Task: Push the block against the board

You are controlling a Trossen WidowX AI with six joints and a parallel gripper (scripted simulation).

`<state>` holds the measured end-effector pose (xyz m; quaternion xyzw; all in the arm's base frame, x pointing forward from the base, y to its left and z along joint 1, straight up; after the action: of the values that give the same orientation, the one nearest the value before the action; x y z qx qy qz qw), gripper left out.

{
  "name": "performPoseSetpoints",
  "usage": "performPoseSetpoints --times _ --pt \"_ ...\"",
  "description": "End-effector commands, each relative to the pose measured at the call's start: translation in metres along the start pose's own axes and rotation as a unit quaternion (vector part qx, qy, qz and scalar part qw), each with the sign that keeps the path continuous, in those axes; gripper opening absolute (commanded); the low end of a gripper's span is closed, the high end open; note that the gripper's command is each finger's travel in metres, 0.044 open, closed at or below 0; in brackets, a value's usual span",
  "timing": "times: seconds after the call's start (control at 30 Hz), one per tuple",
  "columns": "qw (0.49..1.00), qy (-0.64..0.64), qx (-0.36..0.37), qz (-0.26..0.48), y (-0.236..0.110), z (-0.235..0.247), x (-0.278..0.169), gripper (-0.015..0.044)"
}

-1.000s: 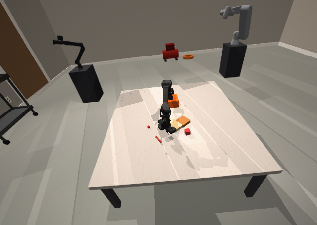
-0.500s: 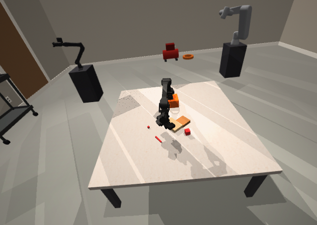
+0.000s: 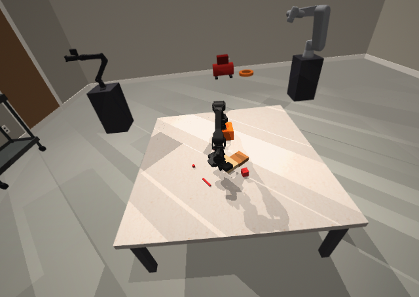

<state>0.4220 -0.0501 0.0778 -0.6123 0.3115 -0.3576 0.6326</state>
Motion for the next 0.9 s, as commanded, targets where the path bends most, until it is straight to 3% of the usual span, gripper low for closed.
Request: performPoseSetpoints --times 0.0,0.87 --pt "1.000 -0.008 -0.010 0.011 0.023 -0.003 -0.003 0.0000" --pt "1.000 -0.008 -0.010 0.012 0.022 -0.003 -0.022 0.0000"
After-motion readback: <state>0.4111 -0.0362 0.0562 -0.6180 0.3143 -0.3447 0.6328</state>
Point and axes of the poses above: the point midway between the two fingers, 35 mm back from their tips, its own y axis out along the fingers, its own z axis across the jaws, x = y × z, the point moved 9 cm from there along -y, back along the fingers, and after that the axes turned 3 degrees about y, right-handed, at the moved point
